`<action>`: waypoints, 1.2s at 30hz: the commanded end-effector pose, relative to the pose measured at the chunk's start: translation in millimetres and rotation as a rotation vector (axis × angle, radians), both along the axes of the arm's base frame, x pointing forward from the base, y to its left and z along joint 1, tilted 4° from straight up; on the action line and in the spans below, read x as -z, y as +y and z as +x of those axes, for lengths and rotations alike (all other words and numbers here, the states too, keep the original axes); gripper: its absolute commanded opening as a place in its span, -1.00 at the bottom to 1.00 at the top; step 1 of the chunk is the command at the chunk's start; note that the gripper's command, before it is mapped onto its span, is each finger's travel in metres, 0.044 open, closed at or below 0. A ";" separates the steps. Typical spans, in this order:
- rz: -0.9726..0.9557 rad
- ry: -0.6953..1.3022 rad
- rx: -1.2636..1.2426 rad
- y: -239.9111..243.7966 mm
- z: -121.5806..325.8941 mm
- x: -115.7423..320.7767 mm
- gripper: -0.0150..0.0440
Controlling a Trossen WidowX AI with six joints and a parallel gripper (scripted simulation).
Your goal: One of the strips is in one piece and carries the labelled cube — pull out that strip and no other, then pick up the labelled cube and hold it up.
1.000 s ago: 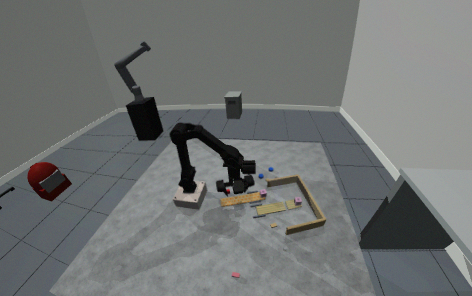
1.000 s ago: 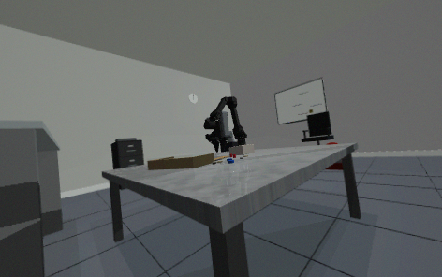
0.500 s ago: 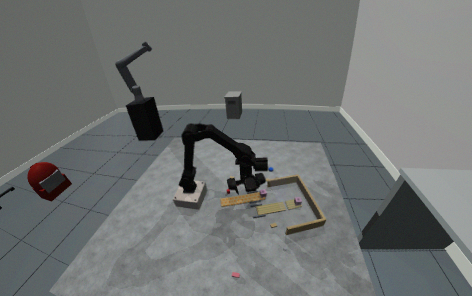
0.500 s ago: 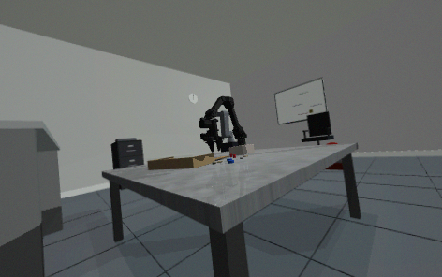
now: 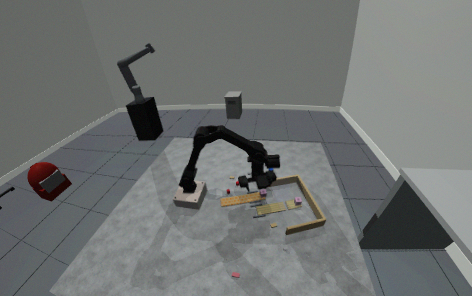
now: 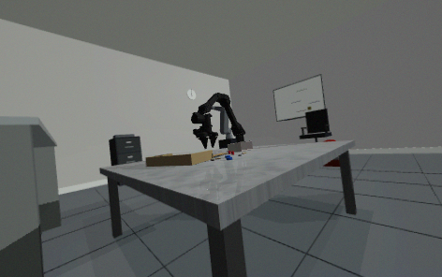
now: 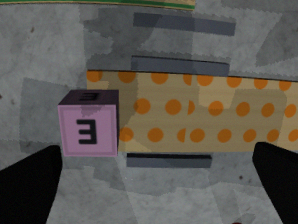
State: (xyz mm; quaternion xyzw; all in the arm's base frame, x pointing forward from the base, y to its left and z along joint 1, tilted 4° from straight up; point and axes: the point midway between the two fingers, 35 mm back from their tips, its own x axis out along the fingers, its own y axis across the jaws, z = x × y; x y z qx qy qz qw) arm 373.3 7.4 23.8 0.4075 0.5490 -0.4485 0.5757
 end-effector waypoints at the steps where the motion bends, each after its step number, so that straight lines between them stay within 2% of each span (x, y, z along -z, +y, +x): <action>1: 0.004 -0.005 0.004 4.1 14.2 -3.0 1.00; 7: 0.004 -0.007 0.004 9.5 33.8 -6.7 1.00; 14: 0.004 -0.007 0.004 9.0 34.4 1.8 0.38; 15: 0.004 -0.007 0.004 8.9 34.5 3.5 0.36; 36: 0.004 -0.007 0.004 6.9 35.0 37.7 0.36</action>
